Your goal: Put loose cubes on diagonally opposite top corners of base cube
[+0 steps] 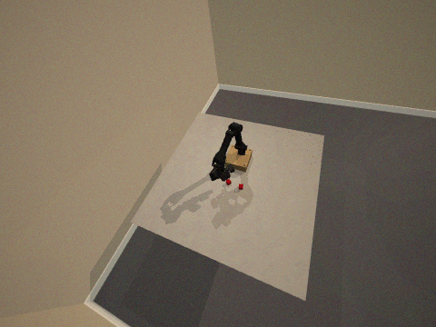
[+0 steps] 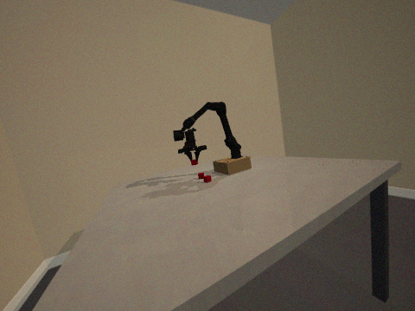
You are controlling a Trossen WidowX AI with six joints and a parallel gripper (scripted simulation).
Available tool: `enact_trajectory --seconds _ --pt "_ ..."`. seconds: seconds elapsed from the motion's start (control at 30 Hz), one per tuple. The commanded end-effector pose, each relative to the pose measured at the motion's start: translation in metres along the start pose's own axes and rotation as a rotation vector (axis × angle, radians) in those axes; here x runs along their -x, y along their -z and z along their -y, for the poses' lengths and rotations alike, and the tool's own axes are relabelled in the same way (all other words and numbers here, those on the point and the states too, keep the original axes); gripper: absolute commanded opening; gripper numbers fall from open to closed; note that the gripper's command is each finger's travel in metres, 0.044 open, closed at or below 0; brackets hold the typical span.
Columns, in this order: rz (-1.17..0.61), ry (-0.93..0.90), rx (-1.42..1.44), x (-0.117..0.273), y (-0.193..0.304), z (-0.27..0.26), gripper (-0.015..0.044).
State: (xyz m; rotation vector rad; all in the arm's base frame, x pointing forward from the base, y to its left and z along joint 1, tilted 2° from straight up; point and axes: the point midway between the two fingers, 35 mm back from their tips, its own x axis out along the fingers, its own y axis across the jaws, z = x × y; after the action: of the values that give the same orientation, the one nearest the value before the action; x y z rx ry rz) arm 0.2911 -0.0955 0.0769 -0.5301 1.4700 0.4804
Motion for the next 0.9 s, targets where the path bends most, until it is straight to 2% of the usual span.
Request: enact_trajectory --seconds 0.0,0.87 --pt "-0.002 0.003 -0.083 -0.002 -0.007 -0.004 0.0105" --pt "0.002 -0.002 -0.767 -0.018 -0.061 -0.047 0.0105"
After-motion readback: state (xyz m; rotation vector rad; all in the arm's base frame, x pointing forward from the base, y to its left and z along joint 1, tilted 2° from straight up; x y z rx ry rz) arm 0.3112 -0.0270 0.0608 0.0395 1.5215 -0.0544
